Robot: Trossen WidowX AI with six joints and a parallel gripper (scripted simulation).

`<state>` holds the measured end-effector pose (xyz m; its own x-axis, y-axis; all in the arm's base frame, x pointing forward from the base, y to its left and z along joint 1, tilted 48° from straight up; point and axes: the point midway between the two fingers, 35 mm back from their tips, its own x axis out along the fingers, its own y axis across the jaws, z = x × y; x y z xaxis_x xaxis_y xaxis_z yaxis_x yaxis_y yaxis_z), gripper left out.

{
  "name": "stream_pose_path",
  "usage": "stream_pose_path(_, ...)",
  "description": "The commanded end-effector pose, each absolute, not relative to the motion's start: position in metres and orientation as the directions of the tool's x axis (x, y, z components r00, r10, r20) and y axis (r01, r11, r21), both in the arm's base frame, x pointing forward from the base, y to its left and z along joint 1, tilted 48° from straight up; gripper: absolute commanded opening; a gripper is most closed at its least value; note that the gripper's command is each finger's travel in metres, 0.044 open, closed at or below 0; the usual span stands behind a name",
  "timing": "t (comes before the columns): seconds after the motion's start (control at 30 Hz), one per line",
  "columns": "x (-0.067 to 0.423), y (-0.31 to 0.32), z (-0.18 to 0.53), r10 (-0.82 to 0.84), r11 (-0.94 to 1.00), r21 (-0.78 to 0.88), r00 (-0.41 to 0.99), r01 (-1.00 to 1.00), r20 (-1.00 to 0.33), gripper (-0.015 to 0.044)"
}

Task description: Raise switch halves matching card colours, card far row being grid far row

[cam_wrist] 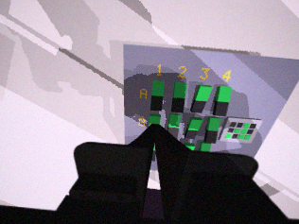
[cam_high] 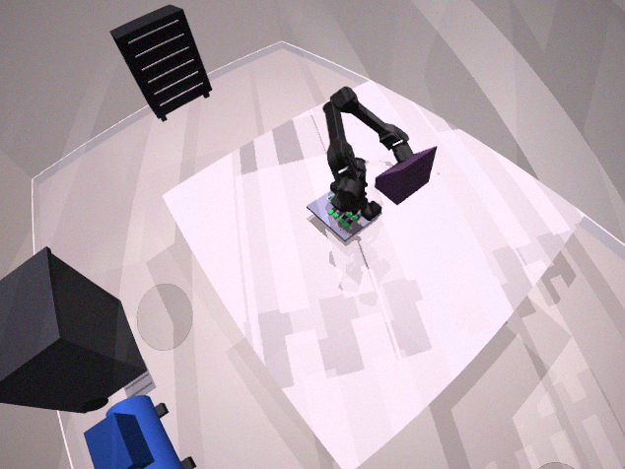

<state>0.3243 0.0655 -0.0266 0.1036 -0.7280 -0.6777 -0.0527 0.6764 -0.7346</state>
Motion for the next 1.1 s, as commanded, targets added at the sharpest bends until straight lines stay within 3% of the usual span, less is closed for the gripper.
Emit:
stream_pose_path(0.0, 0.3229, 0.0615, -0.0302, -0.733, 0.670, -0.740, 0.101, -0.064, -0.672, 0.0000)
stream_pose_path(1.07, 0.3246, 0.0523, -0.0387, -0.734, 0.669, -0.740, 0.101, -0.063, -0.672, 0.0000)
